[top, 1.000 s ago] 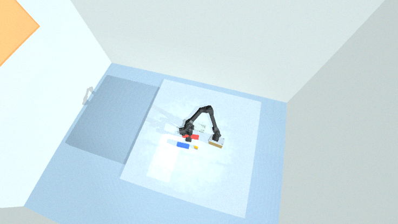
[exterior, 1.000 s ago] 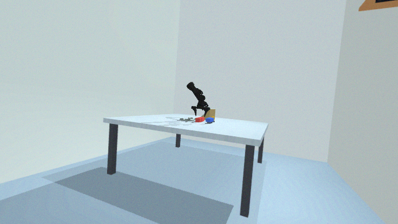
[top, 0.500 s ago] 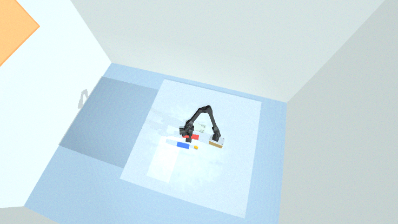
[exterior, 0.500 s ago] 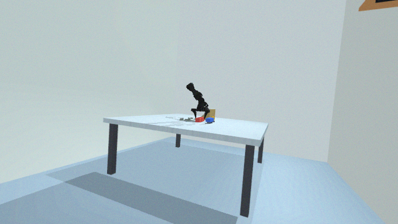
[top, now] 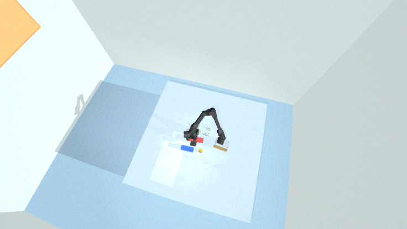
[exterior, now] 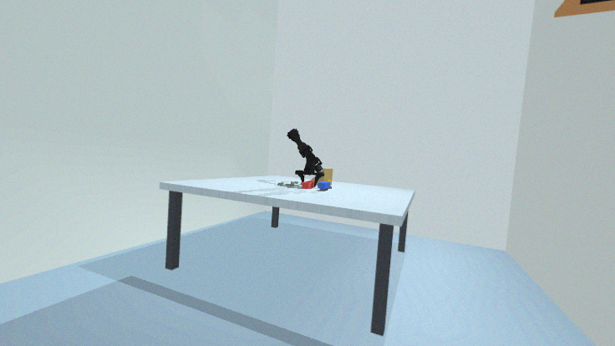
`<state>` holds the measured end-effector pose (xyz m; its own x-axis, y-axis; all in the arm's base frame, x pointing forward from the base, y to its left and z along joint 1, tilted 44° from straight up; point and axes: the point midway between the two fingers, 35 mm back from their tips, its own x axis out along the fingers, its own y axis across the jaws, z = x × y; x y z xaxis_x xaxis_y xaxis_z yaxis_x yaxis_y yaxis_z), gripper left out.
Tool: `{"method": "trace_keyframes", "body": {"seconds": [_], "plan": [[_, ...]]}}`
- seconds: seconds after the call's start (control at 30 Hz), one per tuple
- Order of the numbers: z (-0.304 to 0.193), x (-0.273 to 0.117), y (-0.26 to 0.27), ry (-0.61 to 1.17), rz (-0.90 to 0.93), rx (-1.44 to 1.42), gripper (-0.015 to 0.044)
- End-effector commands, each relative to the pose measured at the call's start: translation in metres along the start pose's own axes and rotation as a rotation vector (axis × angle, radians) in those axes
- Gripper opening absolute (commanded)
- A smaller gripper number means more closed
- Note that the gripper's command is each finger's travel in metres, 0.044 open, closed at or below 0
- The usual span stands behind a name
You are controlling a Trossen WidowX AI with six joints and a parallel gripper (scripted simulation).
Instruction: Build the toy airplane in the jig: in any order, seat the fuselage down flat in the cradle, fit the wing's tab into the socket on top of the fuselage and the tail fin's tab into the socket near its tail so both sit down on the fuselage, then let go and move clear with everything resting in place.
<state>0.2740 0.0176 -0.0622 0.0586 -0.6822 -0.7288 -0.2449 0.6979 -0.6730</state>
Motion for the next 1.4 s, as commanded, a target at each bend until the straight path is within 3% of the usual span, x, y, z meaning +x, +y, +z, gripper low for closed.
{"method": "trace_keyframes", "body": {"seconds": [0.0,0.13,0.33,0.5,1.37], "plan": [[-0.002,0.003,0.0,0.005,-0.006,-0.009,0.0282],[-0.002,0.003,0.0,0.005,-0.006,-0.009,0.0177],[-0.002,0.003,0.0,0.005,-0.006,-0.009,0.0138],[0.0,-0.004,0.001,0.004,-0.004,-0.01,0.0006],[0.006,-0.082,0.004,0.002,0.004,-0.011,0.0]]}}
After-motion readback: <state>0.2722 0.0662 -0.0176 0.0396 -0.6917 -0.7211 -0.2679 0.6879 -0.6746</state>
